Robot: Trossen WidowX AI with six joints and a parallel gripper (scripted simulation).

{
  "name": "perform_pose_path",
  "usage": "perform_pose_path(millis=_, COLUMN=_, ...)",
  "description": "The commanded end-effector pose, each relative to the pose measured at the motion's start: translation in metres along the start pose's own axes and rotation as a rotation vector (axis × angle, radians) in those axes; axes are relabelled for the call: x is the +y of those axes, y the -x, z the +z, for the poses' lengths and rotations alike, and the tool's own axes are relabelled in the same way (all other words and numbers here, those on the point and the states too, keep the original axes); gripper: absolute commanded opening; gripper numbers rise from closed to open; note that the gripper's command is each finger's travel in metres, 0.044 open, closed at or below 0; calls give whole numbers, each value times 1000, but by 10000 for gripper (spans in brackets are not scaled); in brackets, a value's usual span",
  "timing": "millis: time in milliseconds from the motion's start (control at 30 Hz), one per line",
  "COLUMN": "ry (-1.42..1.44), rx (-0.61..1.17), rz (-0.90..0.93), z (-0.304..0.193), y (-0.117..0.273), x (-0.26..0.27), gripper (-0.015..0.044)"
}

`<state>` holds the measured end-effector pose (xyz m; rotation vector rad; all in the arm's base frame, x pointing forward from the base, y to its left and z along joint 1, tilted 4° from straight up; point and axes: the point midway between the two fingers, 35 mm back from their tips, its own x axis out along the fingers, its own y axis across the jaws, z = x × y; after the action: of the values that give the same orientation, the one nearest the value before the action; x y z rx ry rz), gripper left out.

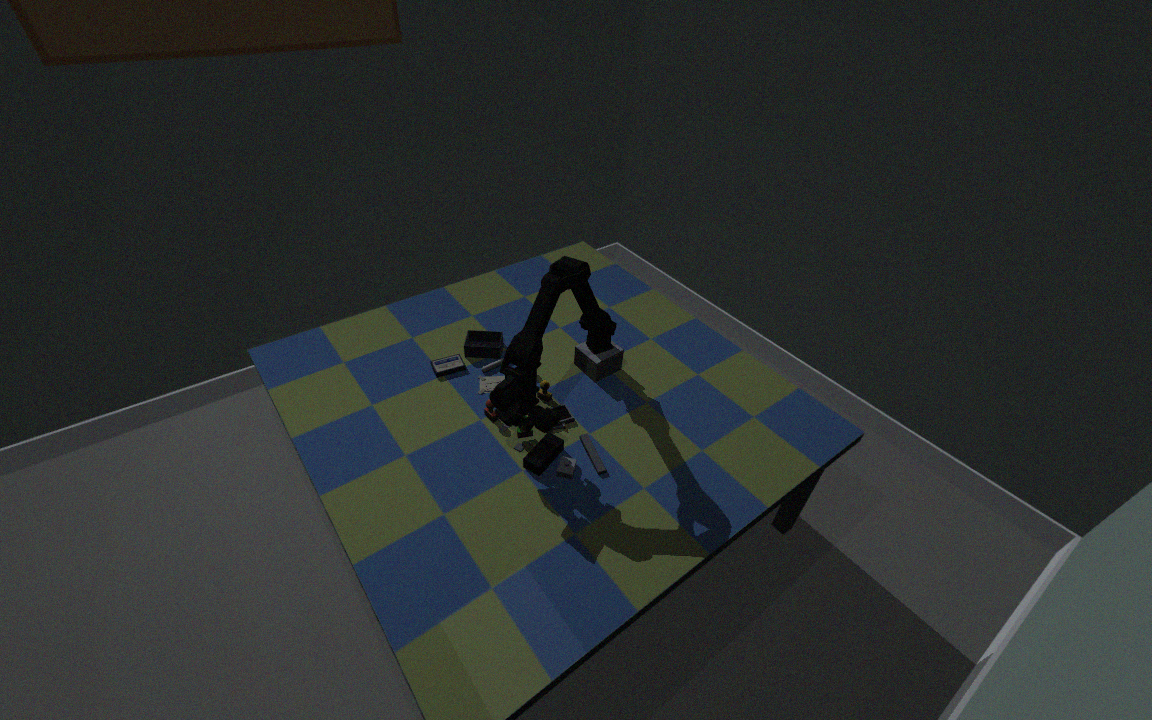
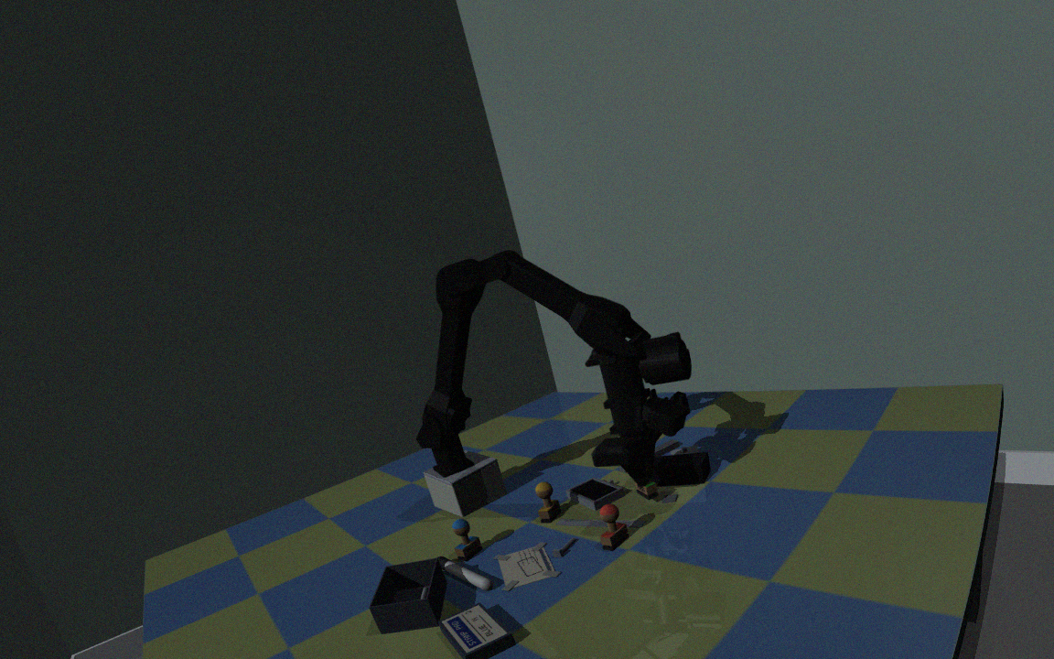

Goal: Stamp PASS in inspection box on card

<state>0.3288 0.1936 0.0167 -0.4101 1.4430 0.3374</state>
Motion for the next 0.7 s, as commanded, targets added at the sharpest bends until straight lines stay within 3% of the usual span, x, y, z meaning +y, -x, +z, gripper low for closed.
perform_pose_path(millis=0, ry=2, rx=6, rz=-4, z=-2, y=-9, x=-1, gripper=0)
perform_pose_path(millis=233, ry=2, rx=6, rz=-4, z=-3, y=-13, x=-1, gripper=0)
perform_pose_path(millis=567, ry=-2, rx=4, rz=0, z=-2, y=-10, x=0, gripper=259)
perform_pose_path(millis=667, ry=-2, rx=4, rz=0, z=-1, y=-8, x=0, gripper=259)
